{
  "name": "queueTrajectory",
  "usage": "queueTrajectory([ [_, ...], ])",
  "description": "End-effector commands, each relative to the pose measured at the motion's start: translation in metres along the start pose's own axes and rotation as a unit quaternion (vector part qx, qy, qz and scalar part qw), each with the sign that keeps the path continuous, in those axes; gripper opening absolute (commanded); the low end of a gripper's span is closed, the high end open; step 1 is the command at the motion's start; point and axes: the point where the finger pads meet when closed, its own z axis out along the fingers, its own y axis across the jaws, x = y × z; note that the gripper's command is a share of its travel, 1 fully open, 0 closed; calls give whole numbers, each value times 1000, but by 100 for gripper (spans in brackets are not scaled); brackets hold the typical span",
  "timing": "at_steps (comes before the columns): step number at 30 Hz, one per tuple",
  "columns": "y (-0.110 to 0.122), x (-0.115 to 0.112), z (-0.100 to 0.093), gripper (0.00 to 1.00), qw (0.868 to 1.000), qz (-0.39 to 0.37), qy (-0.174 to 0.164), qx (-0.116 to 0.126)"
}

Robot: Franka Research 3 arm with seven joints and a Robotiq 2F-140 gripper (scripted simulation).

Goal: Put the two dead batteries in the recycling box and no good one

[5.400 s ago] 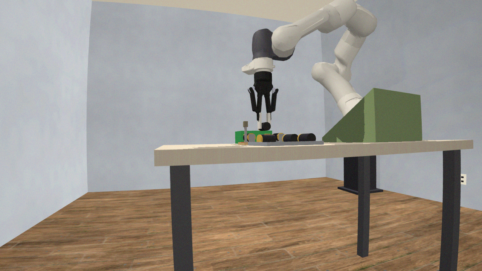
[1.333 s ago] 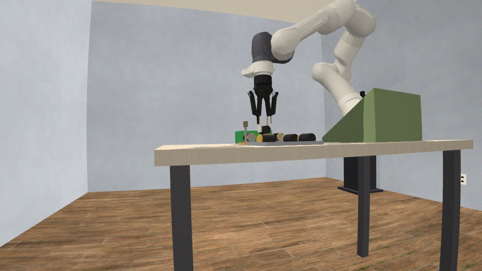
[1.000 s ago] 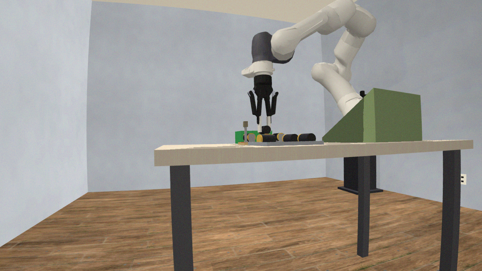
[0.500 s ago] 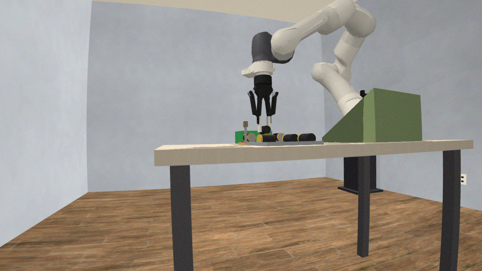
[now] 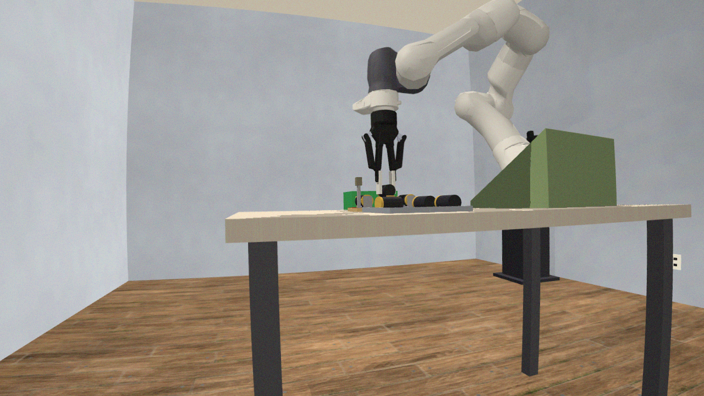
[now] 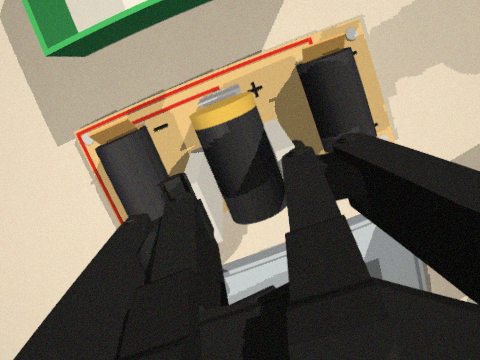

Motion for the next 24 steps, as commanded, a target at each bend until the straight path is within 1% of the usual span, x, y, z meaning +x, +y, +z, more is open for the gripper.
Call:
queueTrajectory([
  [1, -3, -1, 3, 16, 1000, -4, 0, 4],
  [3, -3, -1, 3, 16, 1000, -4, 0, 4],
  [16, -3, -1, 24, 16, 1000, -4, 0, 4],
  [24, -3, -1, 27, 16, 1000, -4, 0, 4],
])
